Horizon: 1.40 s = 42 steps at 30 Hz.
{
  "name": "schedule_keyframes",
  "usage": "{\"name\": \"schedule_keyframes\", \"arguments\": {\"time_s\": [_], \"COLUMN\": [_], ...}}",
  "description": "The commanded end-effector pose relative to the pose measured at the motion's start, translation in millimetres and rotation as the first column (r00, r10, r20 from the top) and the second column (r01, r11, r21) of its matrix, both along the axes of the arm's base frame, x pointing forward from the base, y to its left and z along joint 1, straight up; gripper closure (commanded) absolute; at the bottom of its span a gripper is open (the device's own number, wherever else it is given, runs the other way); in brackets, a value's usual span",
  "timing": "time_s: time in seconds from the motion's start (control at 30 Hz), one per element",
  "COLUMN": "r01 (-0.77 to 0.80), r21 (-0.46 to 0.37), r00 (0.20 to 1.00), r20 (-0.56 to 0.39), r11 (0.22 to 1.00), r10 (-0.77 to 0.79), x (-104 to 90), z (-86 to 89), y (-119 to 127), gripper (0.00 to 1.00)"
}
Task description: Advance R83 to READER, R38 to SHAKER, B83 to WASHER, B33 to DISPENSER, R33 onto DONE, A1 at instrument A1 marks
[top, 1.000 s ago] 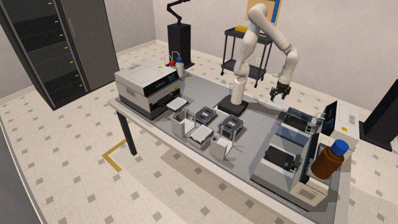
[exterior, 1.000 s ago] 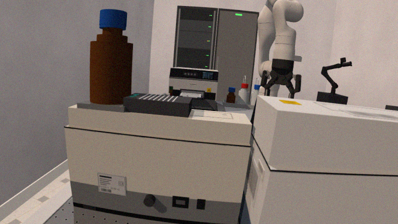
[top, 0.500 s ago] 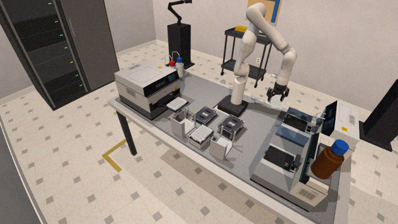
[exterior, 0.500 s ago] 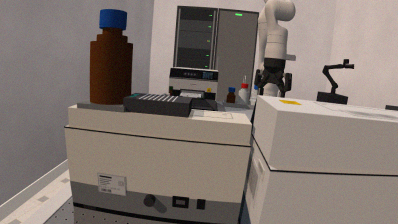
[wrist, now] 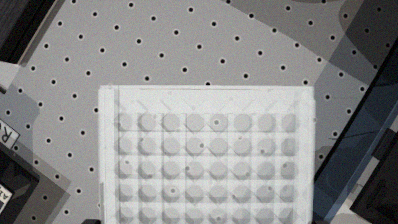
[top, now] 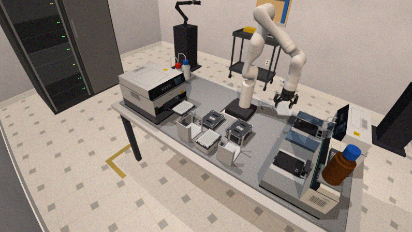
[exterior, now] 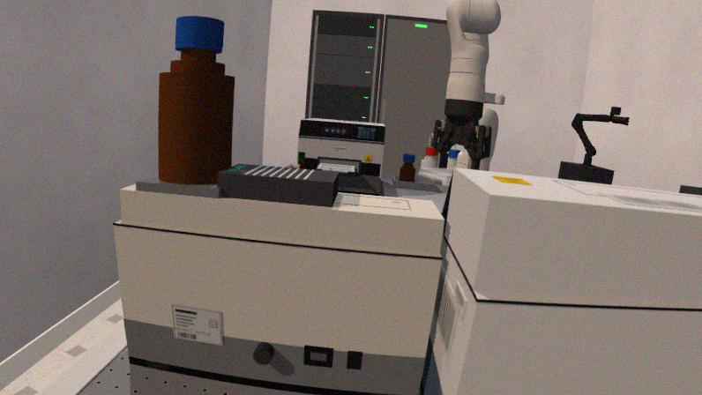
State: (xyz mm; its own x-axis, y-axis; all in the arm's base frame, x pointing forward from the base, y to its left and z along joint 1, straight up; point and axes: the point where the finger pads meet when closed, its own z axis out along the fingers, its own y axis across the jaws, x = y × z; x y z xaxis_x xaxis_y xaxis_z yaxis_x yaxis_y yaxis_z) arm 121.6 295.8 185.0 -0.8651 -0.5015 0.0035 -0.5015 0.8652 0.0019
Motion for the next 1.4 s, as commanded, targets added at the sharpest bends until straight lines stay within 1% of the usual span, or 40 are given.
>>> {"name": "schedule_keyframes", "arguments": {"time_s": [0.0,0.13,0.57,0.63,0.73,0.9,1.13,1.2,1.37], "r01": [0.059,0.074,0.228,0.228,0.263,0.314,0.394,0.394,0.448], "r21": [-0.001,0.000,-0.006,-0.006,-0.006,-0.001,-0.007,-0.007,-0.008], "r00": [0.998,0.997,0.974,0.974,0.965,0.949,0.919,0.919,0.894], "r20": [-0.008,-0.003,-0.003,-0.003,-0.004,-0.004,-0.001,-0.001,-0.003], "r11": [0.998,0.997,0.974,0.974,0.965,0.949,0.919,0.919,0.894], "r10": [-0.059,-0.074,-0.228,-0.228,-0.263,-0.314,-0.394,-0.394,-0.448], "x": [5.3,4.6,49.8,49.8,59.7,58.0,83.7,83.7,99.8], "z": [0.1,0.4,-0.2,-0.2,-0.3,0.0,-0.4,-0.4,-0.6], "y": [0,1,-3,-3,-3,-1,-4,-4,-5], "gripper": [0.06,0.06,0.06,0.06,0.06,0.06,0.06,0.06,0.06]}}
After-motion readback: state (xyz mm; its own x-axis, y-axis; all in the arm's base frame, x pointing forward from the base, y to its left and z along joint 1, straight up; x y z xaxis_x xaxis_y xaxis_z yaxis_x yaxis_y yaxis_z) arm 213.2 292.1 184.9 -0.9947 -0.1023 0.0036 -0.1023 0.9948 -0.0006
